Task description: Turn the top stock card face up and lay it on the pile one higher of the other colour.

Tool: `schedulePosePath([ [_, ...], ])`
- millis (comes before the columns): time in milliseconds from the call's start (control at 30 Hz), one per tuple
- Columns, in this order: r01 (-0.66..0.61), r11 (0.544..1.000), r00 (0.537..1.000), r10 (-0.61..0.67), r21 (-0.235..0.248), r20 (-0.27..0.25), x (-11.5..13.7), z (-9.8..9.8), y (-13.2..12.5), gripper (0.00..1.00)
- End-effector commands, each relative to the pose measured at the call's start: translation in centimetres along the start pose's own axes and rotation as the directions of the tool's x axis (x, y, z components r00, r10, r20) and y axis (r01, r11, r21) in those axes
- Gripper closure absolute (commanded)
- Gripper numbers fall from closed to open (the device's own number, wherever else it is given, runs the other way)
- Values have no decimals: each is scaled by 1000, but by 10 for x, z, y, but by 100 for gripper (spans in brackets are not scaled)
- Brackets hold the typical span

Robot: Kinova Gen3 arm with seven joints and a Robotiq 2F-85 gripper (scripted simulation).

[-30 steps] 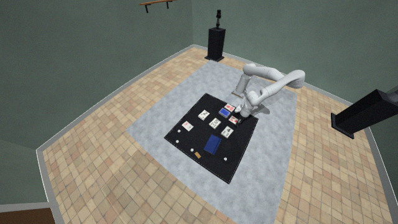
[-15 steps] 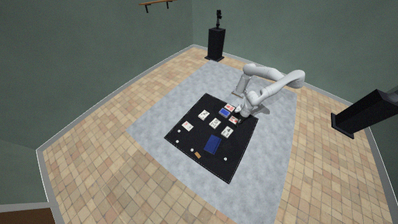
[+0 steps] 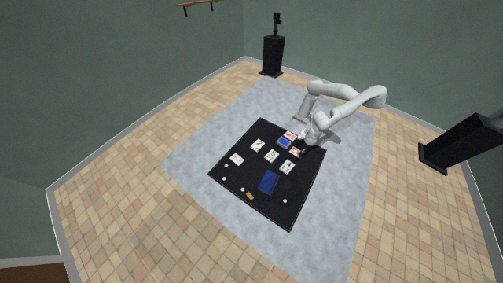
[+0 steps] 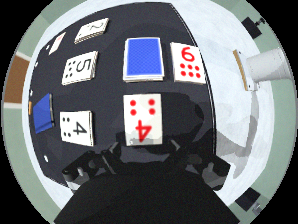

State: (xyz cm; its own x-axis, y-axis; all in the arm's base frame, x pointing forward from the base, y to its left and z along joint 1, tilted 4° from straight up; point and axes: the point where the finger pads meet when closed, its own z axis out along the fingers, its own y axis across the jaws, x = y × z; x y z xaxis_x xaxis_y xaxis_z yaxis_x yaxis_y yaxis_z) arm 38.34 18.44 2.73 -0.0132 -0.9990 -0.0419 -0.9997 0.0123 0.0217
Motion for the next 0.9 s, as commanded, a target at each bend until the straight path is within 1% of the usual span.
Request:
schedulePosePath([
  [0,3,1000,1000,-3,5,8,-3,-11,-1,15],
  [267,3,1000,1000,-3,5,8,-2,-47,-1,15],
  [433,3,1000,1000,-3,5,8,-2,-61,-1,15],
  [633,3,1000,1000,-3,5,8,-2,-66,-1,15],
  [867,3,1000,1000,-3,5,8,-2,-66,-1,15],
])
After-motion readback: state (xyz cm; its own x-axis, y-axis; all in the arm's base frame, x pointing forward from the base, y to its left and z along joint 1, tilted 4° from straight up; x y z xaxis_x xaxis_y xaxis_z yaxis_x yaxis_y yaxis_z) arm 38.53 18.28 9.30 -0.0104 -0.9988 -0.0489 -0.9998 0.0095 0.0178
